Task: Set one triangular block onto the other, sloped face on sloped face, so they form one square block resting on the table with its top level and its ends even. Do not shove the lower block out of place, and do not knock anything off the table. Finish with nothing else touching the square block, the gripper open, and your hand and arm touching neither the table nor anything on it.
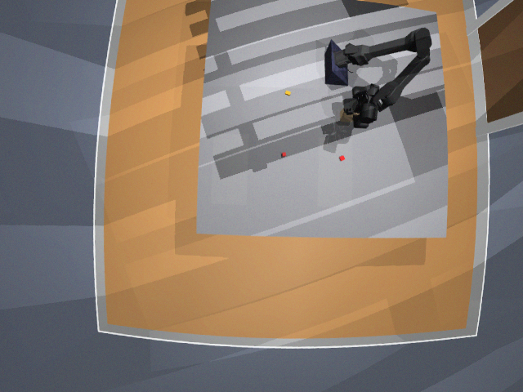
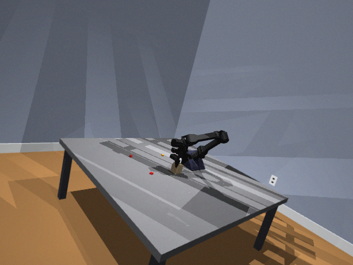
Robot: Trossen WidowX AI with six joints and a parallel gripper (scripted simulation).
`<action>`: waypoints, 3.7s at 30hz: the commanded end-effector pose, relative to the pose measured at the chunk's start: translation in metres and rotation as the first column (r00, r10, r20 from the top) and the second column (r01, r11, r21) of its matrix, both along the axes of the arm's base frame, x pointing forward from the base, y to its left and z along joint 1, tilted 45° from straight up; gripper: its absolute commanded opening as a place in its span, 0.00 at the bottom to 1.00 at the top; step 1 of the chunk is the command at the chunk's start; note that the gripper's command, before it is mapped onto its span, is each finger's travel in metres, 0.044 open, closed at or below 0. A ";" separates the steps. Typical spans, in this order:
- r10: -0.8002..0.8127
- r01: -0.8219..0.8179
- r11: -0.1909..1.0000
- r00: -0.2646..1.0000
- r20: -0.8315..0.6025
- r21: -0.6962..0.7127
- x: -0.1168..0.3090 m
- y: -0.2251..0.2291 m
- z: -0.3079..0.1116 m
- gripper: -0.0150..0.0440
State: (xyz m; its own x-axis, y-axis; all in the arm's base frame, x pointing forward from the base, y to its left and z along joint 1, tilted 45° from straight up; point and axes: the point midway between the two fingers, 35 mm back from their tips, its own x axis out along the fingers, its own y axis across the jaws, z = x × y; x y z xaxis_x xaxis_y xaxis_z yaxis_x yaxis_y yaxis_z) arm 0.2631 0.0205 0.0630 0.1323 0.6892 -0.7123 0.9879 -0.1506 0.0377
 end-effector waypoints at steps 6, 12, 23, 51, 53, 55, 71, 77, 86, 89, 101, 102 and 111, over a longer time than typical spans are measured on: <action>-0.004 0.004 1.000 1.000 -0.008 0.008 -0.001 0.003 -0.007 0.25; -0.004 0.004 1.000 1.000 -0.008 0.008 -0.001 0.005 -0.011 0.25; -0.004 0.004 1.000 1.000 -0.008 0.009 -0.001 0.006 -0.013 0.25; -0.006 0.006 1.000 1.000 -0.008 0.010 -0.001 0.007 -0.014 0.25; -0.006 0.006 1.000 1.000 -0.008 0.010 -0.001 0.007 -0.014 0.25; -0.006 0.006 1.000 1.000 -0.008 0.010 -0.001 0.007 -0.015 0.25; -0.004 0.004 1.000 1.000 -0.006 0.011 -0.001 0.007 -0.015 0.25; -0.002 0.002 1.000 1.000 -0.004 0.012 -0.001 0.007 -0.015 0.25; 0.005 -0.005 1.000 1.000 -0.004 0.012 -0.001 0.007 -0.015 0.25; 0.000 0.000 1.000 1.000 -0.005 0.009 -0.001 0.007 -0.015 0.30; 0.000 0.000 1.000 1.000 -0.005 0.009 -0.001 0.007 -0.015 0.83; 0.000 0.000 1.000 1.000 -0.005 0.009 -0.001 0.007 -0.015 0.88; 0.000 0.000 1.000 1.000 -0.005 0.009 -0.001 0.007 -0.015 1.00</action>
